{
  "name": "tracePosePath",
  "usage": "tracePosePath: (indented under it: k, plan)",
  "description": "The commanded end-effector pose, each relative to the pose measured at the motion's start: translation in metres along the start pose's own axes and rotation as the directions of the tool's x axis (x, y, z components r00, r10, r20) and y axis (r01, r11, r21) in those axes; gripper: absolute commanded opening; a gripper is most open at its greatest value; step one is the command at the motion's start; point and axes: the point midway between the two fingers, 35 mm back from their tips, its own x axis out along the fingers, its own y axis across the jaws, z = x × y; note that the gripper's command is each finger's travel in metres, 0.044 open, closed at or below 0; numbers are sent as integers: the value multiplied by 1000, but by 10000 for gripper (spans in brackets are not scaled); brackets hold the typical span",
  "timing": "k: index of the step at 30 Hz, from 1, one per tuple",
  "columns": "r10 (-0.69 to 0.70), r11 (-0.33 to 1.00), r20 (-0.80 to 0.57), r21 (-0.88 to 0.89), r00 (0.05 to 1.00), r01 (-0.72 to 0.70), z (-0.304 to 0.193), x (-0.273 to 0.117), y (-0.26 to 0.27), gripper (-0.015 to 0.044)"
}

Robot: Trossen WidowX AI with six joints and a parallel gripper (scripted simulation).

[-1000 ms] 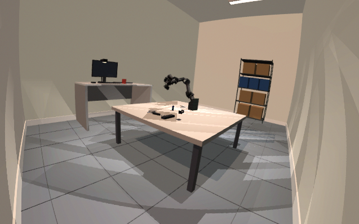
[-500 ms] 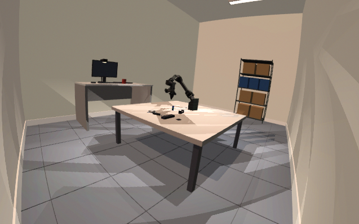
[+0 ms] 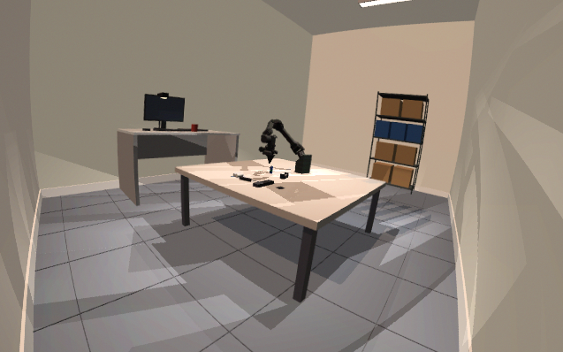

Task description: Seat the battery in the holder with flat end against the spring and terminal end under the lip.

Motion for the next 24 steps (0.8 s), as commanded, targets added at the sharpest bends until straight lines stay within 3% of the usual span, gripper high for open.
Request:
tracePosePath:
  k: [1,24]
  plan:
    - [-33,999,-3,-12,999,33,-3,40,-9,0]
    - [-35,999,-2,-13,999,35,-1,45,-38,0]
